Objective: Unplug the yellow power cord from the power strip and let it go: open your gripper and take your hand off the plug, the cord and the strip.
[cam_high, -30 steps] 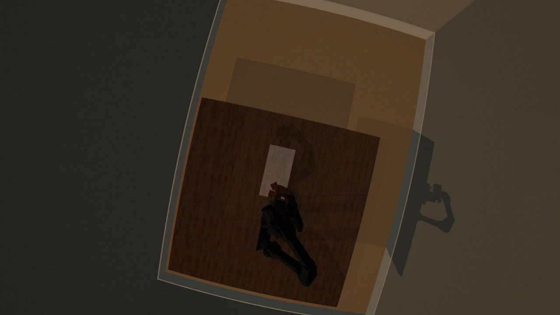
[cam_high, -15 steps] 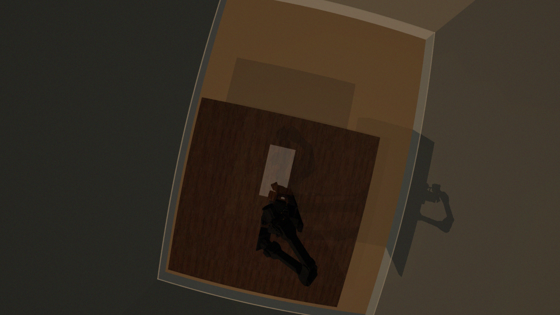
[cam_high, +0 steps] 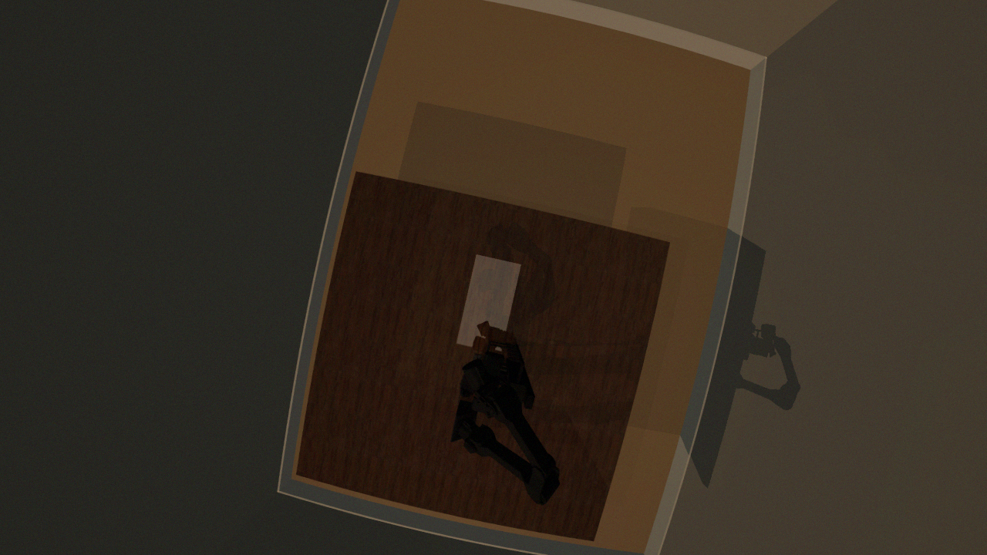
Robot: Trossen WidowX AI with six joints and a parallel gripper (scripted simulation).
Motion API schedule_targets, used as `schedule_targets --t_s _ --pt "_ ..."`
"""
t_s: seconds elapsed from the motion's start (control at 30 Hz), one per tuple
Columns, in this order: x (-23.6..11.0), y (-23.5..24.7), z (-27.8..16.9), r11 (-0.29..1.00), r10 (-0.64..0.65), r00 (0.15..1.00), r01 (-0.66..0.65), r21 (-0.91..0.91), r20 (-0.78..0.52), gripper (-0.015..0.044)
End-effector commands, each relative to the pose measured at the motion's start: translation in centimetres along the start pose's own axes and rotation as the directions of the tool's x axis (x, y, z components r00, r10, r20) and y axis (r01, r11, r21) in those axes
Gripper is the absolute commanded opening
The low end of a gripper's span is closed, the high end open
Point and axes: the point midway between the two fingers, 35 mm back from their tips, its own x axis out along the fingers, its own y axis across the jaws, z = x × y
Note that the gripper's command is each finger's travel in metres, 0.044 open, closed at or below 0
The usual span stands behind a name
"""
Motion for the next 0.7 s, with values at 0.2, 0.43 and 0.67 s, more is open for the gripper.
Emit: schedule_targets --t_s 0.2,0.43,0.67 --pt "0.0 -0.2 0.4 1.0 -0.005 1.0 0.005 0.003 -0.001 0.0" --pt "-0.1 -0.3 1.5 1.0 -0.005 1.0 0.005 0.002 0.001 0.0" --pt "-0.1 -0.3 2.7 1.0 -0.004 1.0 0.004 0.0 0.001 0.0"
